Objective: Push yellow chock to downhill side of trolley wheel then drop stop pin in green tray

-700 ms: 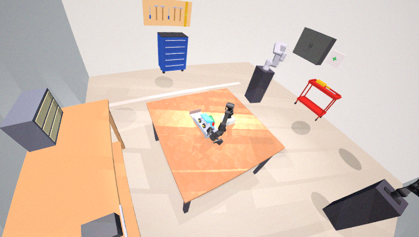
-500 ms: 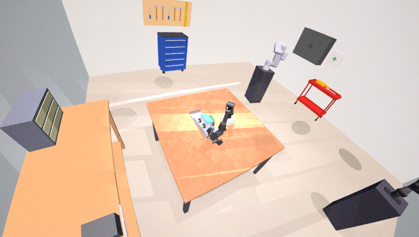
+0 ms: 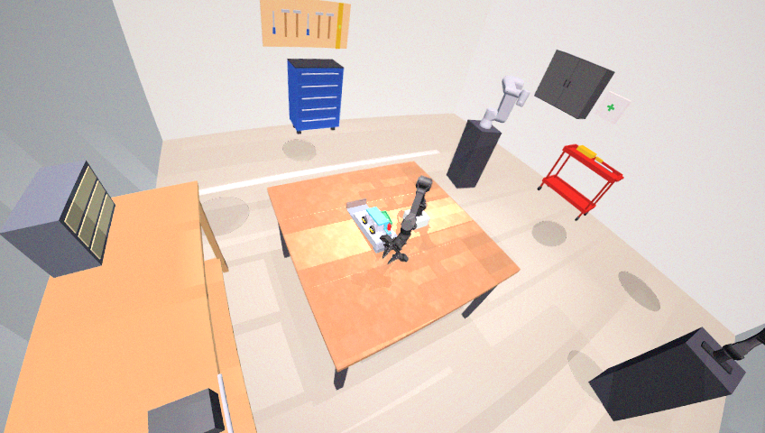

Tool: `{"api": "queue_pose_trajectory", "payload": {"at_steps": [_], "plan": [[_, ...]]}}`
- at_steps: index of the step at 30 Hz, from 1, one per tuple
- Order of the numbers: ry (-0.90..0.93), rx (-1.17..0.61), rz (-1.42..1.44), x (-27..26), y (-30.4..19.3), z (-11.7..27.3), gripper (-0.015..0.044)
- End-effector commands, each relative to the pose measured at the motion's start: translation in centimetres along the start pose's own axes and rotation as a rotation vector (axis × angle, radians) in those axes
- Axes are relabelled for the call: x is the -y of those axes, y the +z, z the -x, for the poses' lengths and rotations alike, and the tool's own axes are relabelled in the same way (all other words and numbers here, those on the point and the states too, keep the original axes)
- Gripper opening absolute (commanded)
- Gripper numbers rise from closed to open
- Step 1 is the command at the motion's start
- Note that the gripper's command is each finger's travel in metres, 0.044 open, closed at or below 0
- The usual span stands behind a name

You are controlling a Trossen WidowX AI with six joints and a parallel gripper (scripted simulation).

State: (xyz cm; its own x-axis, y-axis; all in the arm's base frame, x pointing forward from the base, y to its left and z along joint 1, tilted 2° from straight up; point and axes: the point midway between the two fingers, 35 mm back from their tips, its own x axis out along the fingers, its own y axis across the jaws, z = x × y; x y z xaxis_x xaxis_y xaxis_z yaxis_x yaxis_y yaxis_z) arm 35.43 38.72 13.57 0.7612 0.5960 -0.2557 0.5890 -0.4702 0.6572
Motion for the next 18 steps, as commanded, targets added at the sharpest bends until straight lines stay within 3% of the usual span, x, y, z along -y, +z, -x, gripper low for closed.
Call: {"api": "queue_pose_trajectory", "payload": {"at_steps": [1, 18], "plan": [[-0.114, 0.090, 0.111, 1.2, 1.4, 1.4, 0.0190], [-0.656, 0.383, 0.524, 4.5, 7.2, 12.7, 0.0190]]}}
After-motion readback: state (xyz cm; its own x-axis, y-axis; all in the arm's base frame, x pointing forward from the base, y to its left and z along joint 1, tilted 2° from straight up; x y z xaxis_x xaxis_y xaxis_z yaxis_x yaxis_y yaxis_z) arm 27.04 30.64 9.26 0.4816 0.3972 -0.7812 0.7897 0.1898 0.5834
